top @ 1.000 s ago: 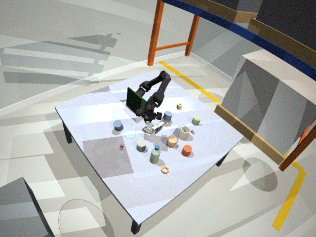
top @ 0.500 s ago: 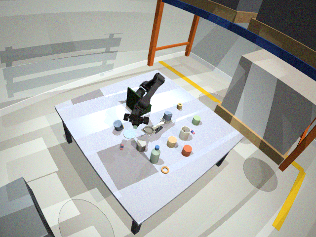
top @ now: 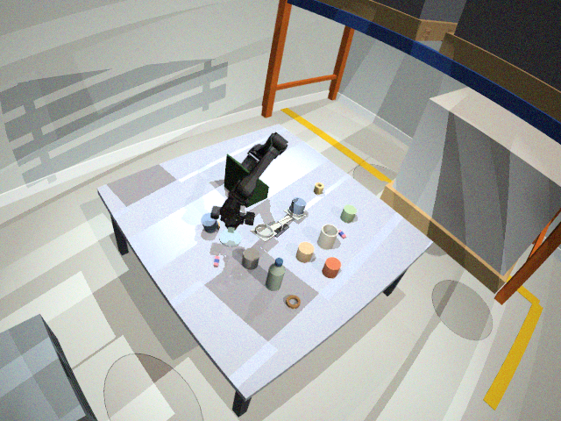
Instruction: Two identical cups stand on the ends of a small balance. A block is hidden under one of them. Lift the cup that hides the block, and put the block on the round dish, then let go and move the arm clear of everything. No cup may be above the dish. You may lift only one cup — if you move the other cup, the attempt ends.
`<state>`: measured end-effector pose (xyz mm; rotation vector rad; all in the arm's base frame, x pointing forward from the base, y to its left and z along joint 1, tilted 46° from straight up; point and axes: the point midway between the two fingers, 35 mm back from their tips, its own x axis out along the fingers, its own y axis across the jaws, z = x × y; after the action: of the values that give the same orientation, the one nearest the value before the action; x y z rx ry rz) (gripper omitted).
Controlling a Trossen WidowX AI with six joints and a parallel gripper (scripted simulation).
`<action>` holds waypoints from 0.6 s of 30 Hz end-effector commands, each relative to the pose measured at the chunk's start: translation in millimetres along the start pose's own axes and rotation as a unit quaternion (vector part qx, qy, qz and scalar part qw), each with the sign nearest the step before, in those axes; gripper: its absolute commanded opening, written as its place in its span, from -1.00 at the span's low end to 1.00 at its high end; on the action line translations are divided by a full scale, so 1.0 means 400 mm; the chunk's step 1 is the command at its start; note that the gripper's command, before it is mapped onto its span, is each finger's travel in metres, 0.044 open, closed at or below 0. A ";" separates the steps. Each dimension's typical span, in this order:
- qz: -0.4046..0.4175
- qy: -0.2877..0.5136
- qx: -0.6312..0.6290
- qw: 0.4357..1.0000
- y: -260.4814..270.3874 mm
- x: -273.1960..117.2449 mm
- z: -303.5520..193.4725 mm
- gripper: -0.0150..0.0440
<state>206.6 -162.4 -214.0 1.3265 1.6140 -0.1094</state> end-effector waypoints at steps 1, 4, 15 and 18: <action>0.002 0.008 0.004 1.000 -0.003 0.067 -0.012 -0.49; 0.002 0.009 0.004 1.000 -0.003 0.090 -0.014 -0.49; 0.002 0.009 0.004 1.000 -0.003 0.107 -0.014 -0.49; 0.002 0.009 0.004 1.000 -0.003 0.119 -0.014 -0.49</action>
<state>207.8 -133.1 -240.8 1.3325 1.6221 -0.1030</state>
